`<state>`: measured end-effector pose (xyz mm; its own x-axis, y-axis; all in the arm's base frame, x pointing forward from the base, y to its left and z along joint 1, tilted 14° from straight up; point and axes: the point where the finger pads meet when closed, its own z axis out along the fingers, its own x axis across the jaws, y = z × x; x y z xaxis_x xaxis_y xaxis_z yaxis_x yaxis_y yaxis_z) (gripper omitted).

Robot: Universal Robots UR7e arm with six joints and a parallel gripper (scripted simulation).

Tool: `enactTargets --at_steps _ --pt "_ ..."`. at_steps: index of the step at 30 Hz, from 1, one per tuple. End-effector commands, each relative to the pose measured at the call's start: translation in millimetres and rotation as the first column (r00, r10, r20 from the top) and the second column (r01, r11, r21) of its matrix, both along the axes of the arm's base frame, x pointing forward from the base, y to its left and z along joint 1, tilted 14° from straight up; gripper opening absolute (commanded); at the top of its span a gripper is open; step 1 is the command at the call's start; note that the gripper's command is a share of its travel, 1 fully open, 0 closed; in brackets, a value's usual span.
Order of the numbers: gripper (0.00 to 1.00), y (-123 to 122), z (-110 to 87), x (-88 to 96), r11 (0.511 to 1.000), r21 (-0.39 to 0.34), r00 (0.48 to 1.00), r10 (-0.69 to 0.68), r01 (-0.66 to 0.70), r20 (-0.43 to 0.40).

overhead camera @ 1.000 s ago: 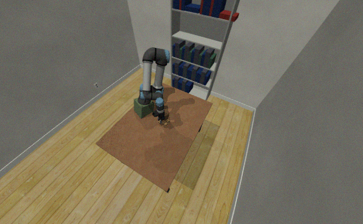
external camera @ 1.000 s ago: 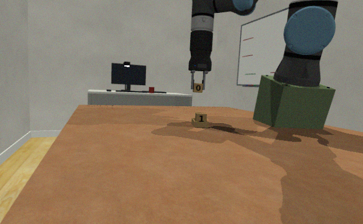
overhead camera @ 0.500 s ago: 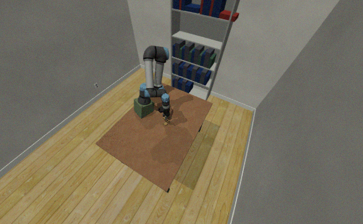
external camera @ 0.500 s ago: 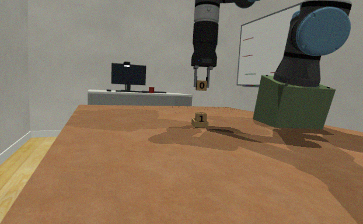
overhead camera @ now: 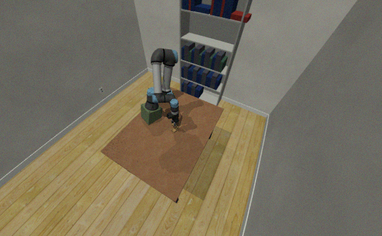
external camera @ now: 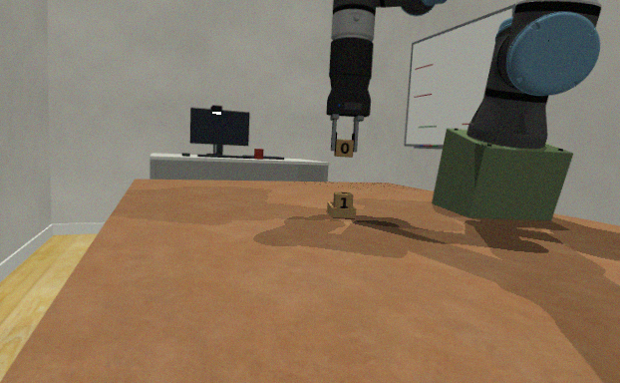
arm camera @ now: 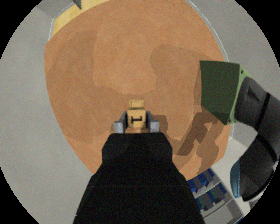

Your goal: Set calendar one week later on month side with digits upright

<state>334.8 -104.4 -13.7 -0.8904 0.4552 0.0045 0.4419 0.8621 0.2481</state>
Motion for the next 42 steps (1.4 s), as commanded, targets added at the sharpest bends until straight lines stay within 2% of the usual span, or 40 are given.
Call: enactTargets --at_steps 1,8,20,42 --pt "0.6 2.3 -10.3 1.3 1.0 0.0 1.0 0.0 0.0 0.0" --pt "0.6 7.2 -32.0 4.0 1.0 0.0 1.0 0.0 0.0 0.0" --pt "0.6 12.5 -55.2 6.8 1.0 0.0 1.0 0.0 0.0 0.0" --pt "0.6 13.2 -58.2 7.2 1.0 0.0 1.0 0.0 0.0 0.0"
